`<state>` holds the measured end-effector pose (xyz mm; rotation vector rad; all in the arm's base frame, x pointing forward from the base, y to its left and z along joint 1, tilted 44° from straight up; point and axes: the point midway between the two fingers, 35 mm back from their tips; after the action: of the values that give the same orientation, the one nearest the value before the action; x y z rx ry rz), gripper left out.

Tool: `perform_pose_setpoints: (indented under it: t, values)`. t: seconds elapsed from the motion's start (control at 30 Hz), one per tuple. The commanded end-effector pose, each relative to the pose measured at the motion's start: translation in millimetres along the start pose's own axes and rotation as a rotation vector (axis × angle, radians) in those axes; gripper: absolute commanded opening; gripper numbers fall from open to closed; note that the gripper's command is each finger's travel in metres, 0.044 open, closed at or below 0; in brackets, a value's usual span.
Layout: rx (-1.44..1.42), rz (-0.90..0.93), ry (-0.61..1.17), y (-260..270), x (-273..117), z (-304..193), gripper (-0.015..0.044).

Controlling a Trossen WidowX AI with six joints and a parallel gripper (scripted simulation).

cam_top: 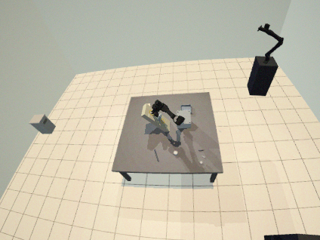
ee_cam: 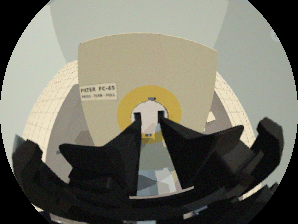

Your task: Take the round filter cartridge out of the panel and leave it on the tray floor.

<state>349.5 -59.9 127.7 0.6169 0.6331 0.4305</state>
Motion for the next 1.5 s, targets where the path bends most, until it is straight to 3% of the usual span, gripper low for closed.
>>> perform_pose_setpoints:
  t: [0.0, 1.47]
  values:
    - [0.003, -0.006, -0.002, -0.9, 0.0, 1.2, 0.0110]
    - [0.003, -0.005, -0.003, -0.8, 13.4, 0.7, 0.0110]
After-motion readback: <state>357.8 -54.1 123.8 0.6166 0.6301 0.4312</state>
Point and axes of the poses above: the point midway between the two fingers, 35 mm back from their tips, its own x axis out along the fingers, its own y axis across the jaws, z = x × y, and after that the axes turned 1 degree about x, right-handed
